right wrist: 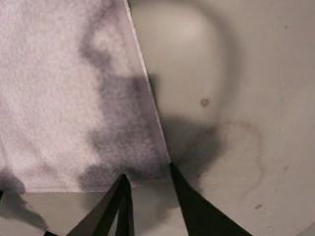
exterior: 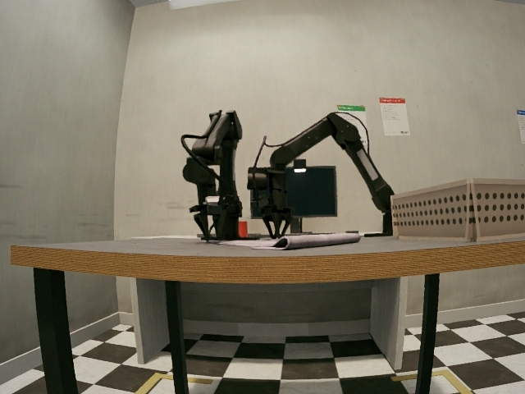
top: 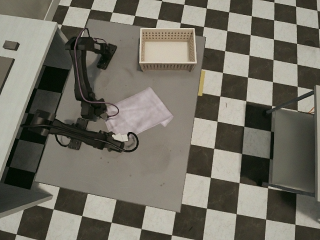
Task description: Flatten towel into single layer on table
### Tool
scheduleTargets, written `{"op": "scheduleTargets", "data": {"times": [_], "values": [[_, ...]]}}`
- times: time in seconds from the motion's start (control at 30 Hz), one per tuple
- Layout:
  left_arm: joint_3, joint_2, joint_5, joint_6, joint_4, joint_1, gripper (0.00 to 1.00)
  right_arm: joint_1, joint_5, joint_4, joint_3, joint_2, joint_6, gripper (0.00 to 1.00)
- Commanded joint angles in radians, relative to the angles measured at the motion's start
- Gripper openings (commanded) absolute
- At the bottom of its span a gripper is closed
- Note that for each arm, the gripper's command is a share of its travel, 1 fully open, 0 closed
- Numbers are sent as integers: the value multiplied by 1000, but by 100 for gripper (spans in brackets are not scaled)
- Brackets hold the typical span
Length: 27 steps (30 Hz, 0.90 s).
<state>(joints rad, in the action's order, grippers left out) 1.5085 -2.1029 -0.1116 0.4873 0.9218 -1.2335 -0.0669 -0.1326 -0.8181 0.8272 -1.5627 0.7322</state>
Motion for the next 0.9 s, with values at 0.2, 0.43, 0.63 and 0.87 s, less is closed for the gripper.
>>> {"op": "scheduleTargets", "data": {"times": [0.2,0.43,0.63,0.87], "values": [[23,-16,-12,-1,-65,6,34,24,-10,97,-39,-15,-17,34],[21,-24,-11,-1,-76,5,34,32,-9,113,-50,-30,-25,34],[15,-25,-10,-1,-76,5,34,32,-9,114,-50,-30,-23,34],[-28,-22,-1,-12,-79,16,19,32,-9,114,-50,-30,-23,24]]}}
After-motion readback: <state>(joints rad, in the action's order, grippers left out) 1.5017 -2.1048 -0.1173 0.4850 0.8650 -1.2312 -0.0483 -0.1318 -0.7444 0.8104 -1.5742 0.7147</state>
